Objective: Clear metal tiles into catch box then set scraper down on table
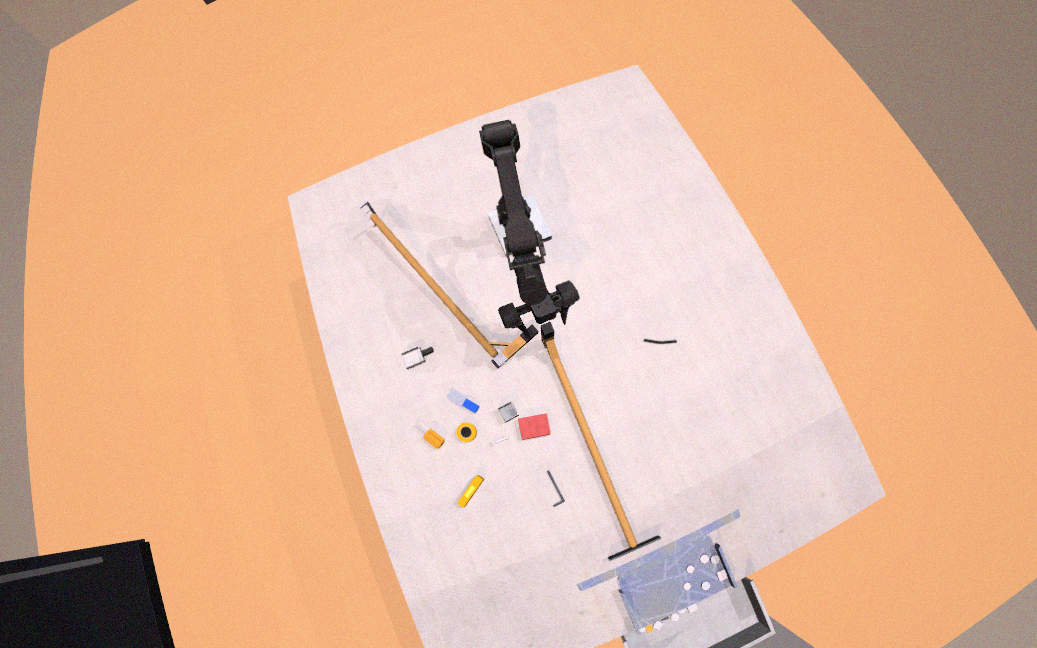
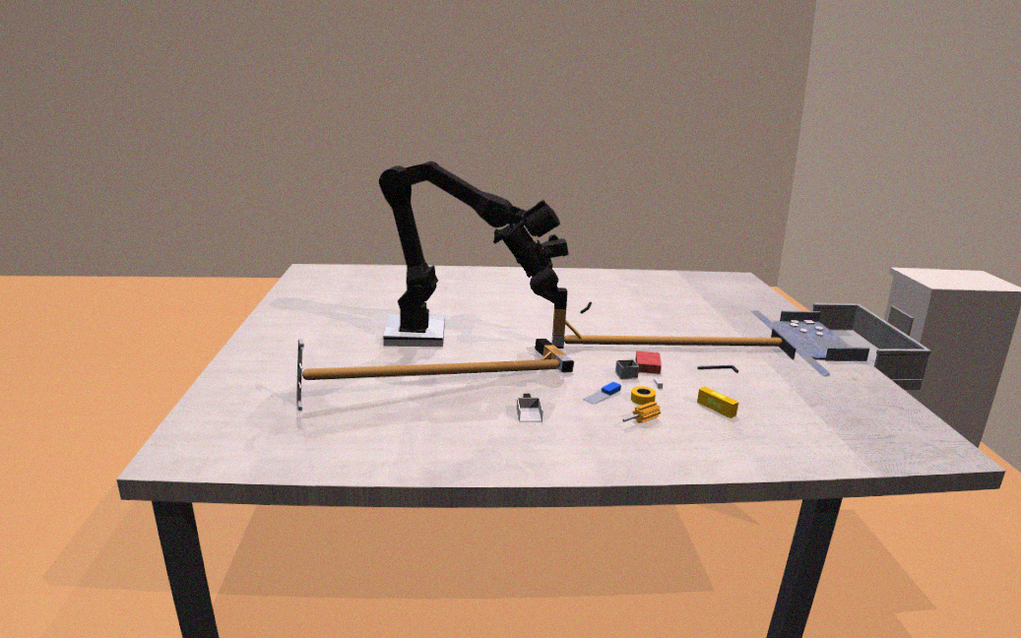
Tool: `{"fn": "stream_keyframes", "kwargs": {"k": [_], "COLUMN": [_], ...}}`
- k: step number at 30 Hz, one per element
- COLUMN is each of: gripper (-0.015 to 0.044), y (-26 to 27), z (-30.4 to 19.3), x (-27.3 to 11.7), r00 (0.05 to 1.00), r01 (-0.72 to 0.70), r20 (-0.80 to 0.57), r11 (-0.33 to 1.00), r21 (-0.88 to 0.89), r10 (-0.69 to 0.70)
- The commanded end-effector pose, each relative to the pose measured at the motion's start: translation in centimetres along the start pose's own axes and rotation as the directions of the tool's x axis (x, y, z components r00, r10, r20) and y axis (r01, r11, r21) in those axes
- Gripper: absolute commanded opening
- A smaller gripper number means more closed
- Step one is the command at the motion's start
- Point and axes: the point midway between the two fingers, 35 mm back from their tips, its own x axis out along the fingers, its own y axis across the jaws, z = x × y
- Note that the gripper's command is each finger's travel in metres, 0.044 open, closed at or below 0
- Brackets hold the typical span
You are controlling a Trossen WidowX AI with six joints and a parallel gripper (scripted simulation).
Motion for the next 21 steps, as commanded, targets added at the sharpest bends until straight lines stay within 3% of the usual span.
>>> {"fn": "stream_keyframes", "kwargs": {"k": [1, 10, 21], "gripper": [0.044, 0.044, 0.044], "y": [0.1, 0.0, -0.6], "z": [0.3, 0.5, 5.4], "x": [-1.2, -2.9, -9.0], "r00": [1.0, 1.0, 0.967], "r01": [-0.002, -0.004, -0.032], "r20": [0.013, 0.027, 0.255], "r11": [1.0, 1.0, 0.999], "r21": [-0.005, -0.002, 0.022], "r10": [0.002, 0.004, 0.025]}}
